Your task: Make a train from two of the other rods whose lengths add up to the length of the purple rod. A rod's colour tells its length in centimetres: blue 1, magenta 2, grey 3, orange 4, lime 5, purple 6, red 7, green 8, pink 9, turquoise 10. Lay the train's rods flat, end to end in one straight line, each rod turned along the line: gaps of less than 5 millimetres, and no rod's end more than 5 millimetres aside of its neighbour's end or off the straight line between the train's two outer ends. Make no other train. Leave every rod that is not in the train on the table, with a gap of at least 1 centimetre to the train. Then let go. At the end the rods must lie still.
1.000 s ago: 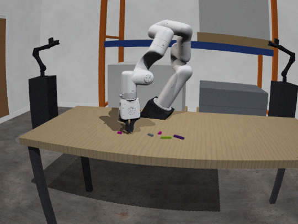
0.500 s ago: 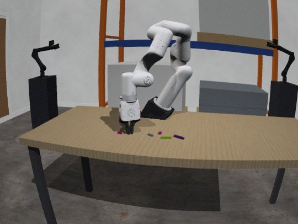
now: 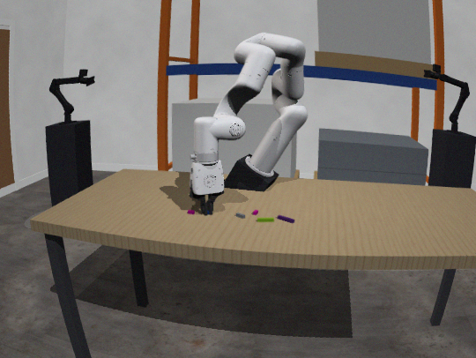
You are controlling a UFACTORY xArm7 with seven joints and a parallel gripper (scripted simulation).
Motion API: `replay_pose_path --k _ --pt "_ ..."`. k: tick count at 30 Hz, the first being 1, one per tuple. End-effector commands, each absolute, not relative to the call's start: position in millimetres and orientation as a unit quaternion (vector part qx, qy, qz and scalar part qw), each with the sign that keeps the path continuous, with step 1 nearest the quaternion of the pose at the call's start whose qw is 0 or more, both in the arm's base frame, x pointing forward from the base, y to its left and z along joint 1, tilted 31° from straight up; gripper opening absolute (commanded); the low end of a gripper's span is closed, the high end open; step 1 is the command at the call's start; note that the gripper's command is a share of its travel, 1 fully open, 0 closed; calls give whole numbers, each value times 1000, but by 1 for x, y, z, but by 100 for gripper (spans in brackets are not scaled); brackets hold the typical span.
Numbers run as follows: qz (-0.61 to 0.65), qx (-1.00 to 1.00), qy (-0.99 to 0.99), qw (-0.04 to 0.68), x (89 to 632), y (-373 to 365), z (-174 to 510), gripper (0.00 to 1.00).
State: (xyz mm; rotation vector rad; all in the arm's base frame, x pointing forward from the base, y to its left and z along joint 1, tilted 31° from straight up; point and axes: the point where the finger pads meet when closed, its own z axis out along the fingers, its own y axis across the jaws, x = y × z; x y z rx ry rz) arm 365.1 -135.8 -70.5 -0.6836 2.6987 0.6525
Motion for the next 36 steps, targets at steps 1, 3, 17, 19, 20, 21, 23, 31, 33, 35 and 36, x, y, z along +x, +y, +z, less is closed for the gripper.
replay_pose_path --k 1,3,17,19,20,21,23,31,33,35,36 --pt "224 -236 935 141 366 -138 -70 4" --pt "224 -236 935 141 366 -138 -70 4" --pt "224 -236 935 141 366 -138 -70 4" --pt "224 -236 935 141 366 -138 -70 4" --pt "224 -236 935 141 366 -138 -70 4" --pt "224 -236 935 141 366 -138 -70 4" --pt "224 -236 935 141 366 -138 -70 4" --pt "224 -236 935 141 366 -138 -70 12" --pt "224 -236 935 141 366 -138 -70 16" --pt "224 -236 935 141 366 -138 -70 20" --pt "224 -236 935 141 366 -138 -70 20"
